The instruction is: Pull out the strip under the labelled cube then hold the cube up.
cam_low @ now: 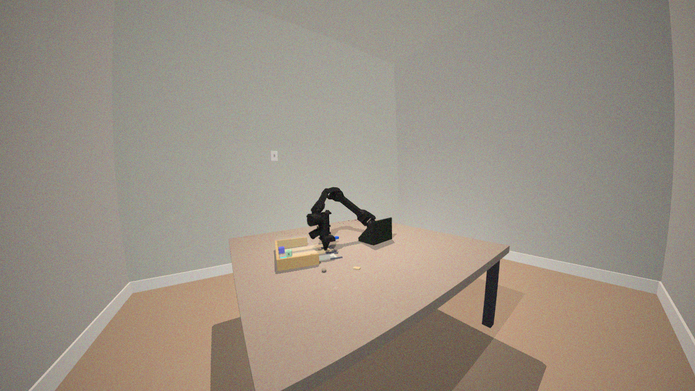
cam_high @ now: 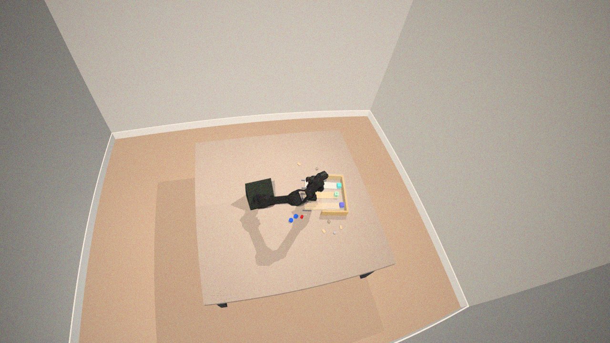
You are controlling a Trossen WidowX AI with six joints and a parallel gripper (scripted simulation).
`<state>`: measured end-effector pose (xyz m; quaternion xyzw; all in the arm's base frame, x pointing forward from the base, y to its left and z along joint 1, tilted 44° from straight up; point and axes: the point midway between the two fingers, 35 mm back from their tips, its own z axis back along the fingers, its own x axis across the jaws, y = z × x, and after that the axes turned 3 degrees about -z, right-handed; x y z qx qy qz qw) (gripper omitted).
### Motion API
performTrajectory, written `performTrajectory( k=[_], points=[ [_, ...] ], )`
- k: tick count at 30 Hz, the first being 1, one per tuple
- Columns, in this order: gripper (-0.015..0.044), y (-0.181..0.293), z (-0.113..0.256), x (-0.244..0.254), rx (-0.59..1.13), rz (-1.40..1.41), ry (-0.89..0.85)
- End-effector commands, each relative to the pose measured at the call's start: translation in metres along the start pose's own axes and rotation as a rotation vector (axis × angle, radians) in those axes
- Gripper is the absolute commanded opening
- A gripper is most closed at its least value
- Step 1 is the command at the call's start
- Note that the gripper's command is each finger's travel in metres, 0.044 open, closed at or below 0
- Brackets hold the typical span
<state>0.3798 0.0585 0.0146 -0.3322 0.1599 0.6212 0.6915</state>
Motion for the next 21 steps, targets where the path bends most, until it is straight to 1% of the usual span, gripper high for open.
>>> performTrajectory(
  k=[1,21],
  points=[
    [0.0,0.001,-0.0032,-0.001,0.002,0.005,0.007],
    [0.0,0.0004,-0.0051,-0.0004,0.002,0.005,0.007]
  ],
)
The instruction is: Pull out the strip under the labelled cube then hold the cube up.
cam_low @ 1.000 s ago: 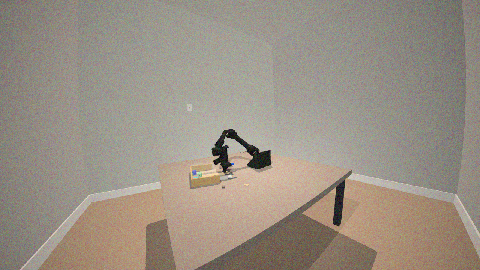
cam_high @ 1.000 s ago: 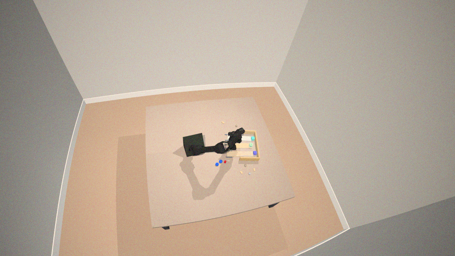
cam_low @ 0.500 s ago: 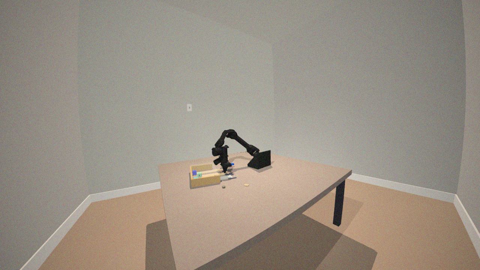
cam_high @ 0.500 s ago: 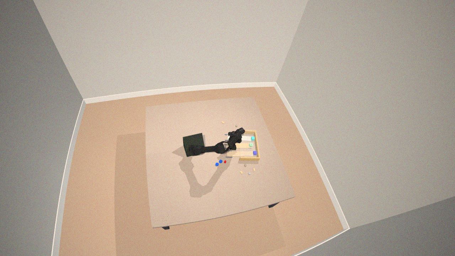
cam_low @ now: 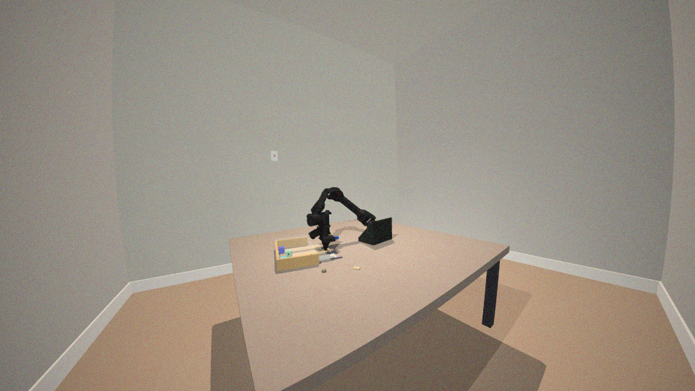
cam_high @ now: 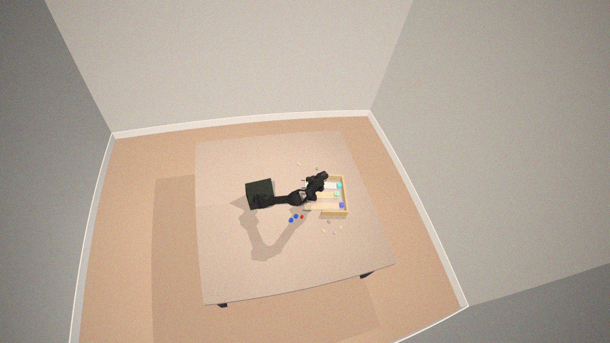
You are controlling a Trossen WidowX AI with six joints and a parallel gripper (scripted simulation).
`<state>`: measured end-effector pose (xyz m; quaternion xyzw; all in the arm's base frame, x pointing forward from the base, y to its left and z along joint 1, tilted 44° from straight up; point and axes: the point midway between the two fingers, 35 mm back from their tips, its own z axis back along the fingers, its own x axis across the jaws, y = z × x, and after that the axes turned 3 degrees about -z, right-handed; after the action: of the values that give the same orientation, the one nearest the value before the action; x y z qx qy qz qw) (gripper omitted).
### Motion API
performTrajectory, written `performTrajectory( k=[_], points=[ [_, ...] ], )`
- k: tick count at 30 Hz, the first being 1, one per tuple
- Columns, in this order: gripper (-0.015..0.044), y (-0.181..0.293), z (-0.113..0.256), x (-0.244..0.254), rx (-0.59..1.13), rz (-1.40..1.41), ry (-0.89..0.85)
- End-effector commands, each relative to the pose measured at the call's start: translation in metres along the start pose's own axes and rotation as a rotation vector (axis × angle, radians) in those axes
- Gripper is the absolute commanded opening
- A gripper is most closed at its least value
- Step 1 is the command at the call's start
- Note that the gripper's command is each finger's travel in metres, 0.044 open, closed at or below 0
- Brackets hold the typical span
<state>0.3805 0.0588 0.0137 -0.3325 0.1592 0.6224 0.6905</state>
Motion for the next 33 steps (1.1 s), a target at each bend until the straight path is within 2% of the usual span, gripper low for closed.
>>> performTrajectory(
  k=[1,33],
  points=[
    [0.0,0.002,-0.004,-0.001,0.005,0.002,0.008],
    [0.0,0.05,-0.006,0.0,0.007,0.004,0.008]
  ],
)
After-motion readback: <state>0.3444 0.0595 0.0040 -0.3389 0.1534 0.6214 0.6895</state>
